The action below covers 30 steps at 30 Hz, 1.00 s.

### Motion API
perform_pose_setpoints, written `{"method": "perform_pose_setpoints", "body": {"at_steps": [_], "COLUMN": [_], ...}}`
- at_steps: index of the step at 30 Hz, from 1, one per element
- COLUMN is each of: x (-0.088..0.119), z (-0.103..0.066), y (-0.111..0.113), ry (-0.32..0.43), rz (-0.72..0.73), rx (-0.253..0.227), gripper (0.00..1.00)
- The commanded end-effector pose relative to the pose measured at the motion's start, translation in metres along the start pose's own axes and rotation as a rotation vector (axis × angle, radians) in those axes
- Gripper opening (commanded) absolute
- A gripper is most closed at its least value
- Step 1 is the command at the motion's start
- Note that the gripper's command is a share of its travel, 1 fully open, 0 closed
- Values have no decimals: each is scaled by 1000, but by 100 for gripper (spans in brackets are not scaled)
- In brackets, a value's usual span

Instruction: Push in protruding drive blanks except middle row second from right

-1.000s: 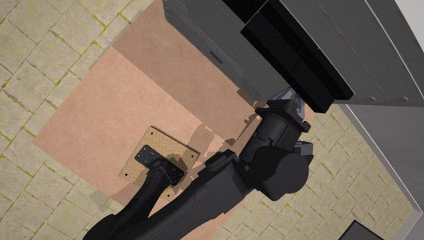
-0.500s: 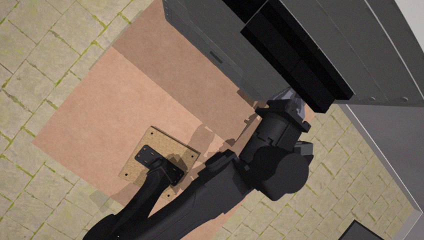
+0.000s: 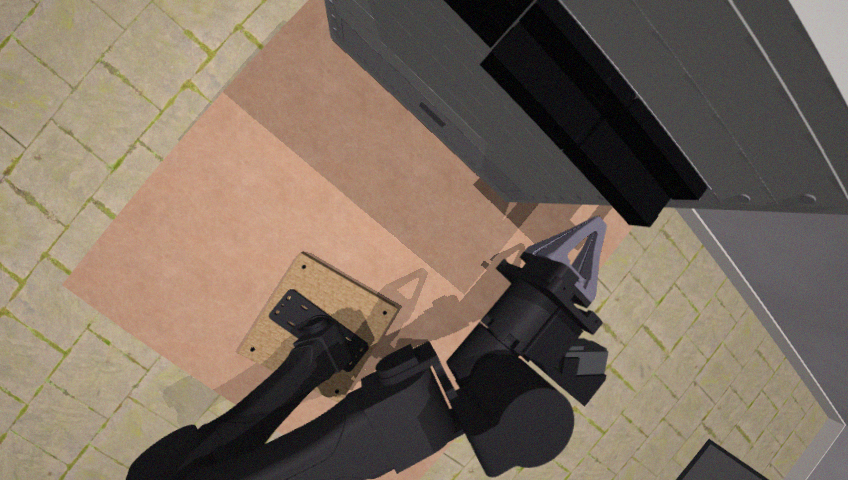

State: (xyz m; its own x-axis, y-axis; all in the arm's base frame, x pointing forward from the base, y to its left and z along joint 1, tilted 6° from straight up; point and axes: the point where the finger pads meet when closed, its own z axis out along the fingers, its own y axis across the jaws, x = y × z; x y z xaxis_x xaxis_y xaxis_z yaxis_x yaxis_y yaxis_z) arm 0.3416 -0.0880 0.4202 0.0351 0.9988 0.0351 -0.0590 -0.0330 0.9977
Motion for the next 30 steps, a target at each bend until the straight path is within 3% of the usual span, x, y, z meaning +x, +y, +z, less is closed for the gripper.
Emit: {"method": "perform_pose_setpoints", "body": {"at_steps": [1,4,7,10,12,17,18,22,30], "x": [6,8,6,8,14,30,34,35,32], "z": [-34,-41,-47,-51,-49,-58,-63,-63,-9], "y": [12,22,12,25,11,4,23,24,20], "ry": [26,27,26,28,46,34,36,37,36], "rz": [-6,-17,-5,-24,-11,-17,-36,-39,-29], "rx": [-29,-48,-30,-55,-29,-29,-67,-73,-59], "gripper": [0,0,0,0,0,0,0,0,0]}}
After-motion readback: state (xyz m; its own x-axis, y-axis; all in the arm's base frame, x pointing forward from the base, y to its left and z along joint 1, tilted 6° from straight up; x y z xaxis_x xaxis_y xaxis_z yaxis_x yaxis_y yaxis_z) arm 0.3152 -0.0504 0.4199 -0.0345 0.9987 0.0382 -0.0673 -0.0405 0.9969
